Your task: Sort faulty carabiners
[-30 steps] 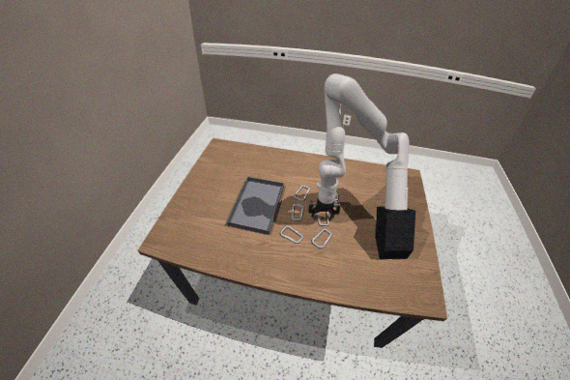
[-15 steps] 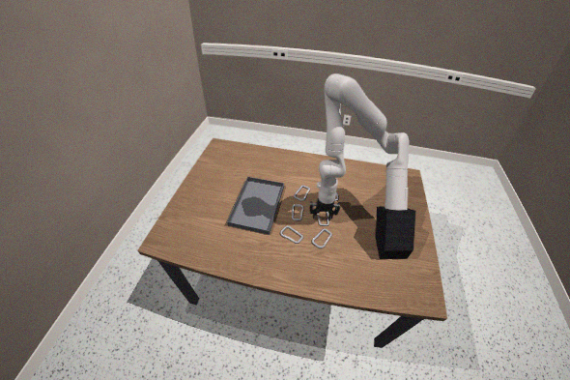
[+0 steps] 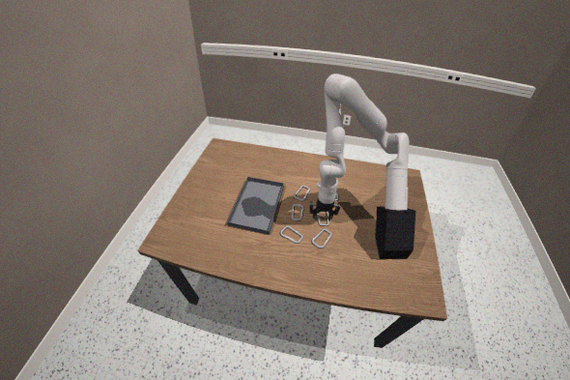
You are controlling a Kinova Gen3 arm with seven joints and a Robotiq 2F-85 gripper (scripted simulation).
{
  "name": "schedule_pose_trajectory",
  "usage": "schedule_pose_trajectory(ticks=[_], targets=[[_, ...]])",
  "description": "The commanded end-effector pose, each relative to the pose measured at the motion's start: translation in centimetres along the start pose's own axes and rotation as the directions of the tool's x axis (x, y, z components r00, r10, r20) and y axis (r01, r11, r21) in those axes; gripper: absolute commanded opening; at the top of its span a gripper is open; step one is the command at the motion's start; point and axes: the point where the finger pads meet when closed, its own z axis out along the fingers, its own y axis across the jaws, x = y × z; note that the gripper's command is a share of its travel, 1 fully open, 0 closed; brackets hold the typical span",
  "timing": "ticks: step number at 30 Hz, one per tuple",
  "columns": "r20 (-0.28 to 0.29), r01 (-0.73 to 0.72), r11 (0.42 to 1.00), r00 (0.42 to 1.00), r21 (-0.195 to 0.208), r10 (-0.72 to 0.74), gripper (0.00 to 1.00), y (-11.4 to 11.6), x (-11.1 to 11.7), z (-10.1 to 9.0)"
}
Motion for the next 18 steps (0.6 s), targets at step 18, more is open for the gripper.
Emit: schedule_pose_trajectory(ticks=[18], targets=[[0.001, 0.000, 1.000, 1.000, 0.001, 0.000, 0.71, -0.04, -0.03, -0.04]])
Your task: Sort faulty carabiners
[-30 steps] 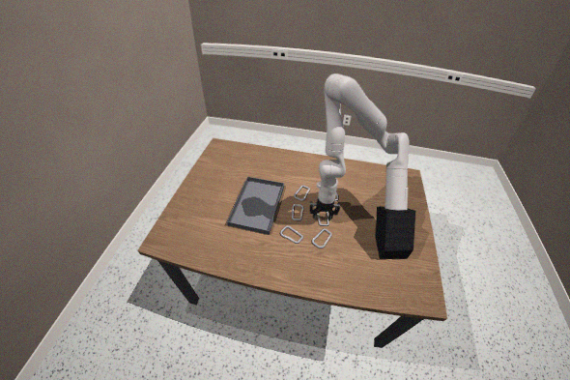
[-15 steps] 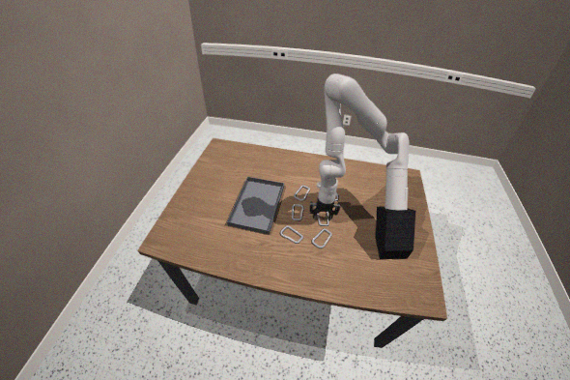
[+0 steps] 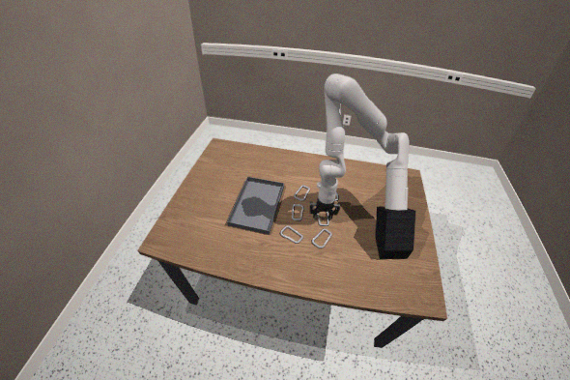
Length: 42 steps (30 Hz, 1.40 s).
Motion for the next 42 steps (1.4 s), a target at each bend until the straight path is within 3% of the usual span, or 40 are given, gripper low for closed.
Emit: schedule_pose_trajectory(ticks=[1, 42], targets=[[0.001, 0.000, 1.000, 1.000, 0.001, 0.000, 0.71, -0.04, -0.03, -0.04], [0.001, 0.002, 1.000, 1.000, -0.001, -0.002, 0.63, 0.20, -0.04, -0.15]])
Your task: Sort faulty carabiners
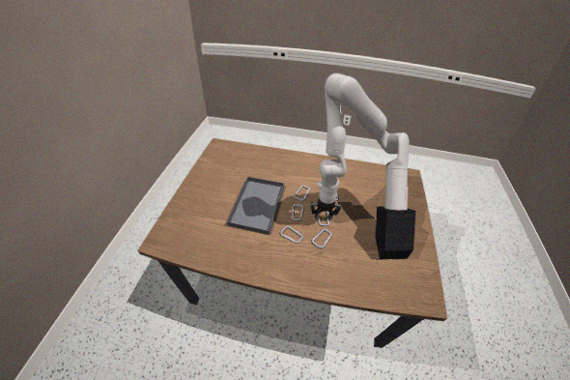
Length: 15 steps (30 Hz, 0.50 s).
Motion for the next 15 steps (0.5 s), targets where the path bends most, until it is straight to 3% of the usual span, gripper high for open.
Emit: schedule_pose_trajectory(ticks=[1, 15], targets=[[0.000, -0.001, 1.000, 1.000, 0.003, 0.001, 0.63, -0.23, -0.02, 0.03], [0.001, 0.000, 1.000, 1.000, 0.001, 0.000, 0.59, -0.05, -0.03, -0.04]])
